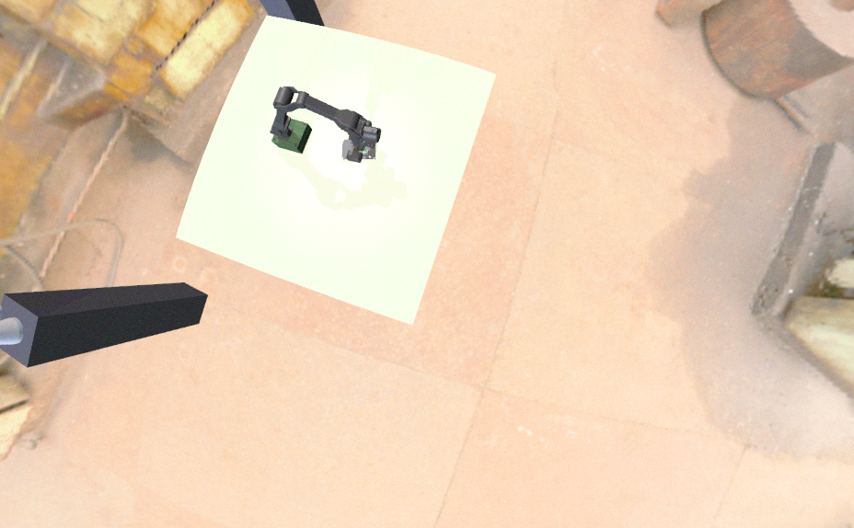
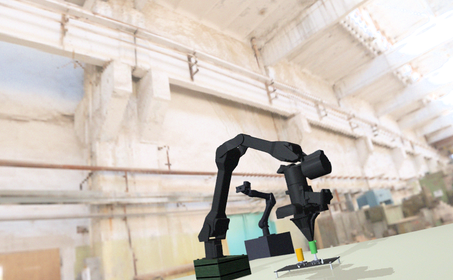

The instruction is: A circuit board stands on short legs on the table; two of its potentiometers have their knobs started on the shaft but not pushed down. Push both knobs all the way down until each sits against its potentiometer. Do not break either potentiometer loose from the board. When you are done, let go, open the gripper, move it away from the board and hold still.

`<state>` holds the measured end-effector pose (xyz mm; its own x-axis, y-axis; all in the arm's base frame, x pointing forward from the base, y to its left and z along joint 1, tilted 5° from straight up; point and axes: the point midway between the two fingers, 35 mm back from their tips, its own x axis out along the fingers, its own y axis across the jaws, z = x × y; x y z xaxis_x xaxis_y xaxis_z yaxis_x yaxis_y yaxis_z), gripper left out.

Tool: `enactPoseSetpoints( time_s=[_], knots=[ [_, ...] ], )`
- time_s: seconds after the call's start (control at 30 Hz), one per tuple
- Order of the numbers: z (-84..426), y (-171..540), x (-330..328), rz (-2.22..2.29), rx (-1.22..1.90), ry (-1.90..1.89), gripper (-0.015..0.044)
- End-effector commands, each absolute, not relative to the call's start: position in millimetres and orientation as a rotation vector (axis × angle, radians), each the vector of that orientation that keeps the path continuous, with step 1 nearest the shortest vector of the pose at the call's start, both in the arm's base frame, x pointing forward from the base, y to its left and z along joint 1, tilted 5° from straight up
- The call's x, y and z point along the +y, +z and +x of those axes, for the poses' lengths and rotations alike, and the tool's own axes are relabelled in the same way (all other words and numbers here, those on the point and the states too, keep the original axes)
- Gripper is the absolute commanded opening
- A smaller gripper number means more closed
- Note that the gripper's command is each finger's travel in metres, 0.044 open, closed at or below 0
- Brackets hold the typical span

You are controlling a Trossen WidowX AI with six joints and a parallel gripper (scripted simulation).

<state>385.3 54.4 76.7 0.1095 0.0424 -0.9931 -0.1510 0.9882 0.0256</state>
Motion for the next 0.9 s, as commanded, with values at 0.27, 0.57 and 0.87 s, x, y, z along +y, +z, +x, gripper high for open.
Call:
enactPoseSetpoints(
  time_s=[0.27,0.57,0.87],
  knots=[
    [386.9,72.9,55.4,-0.082,1.451,0.142,0.0000],
    [387.4,69.0,55.6,-0.082,1.451,0.142,0.0000],
    [387.5,67.7,55.7,-0.082,1.451,0.142,0.0000]
  ],
)
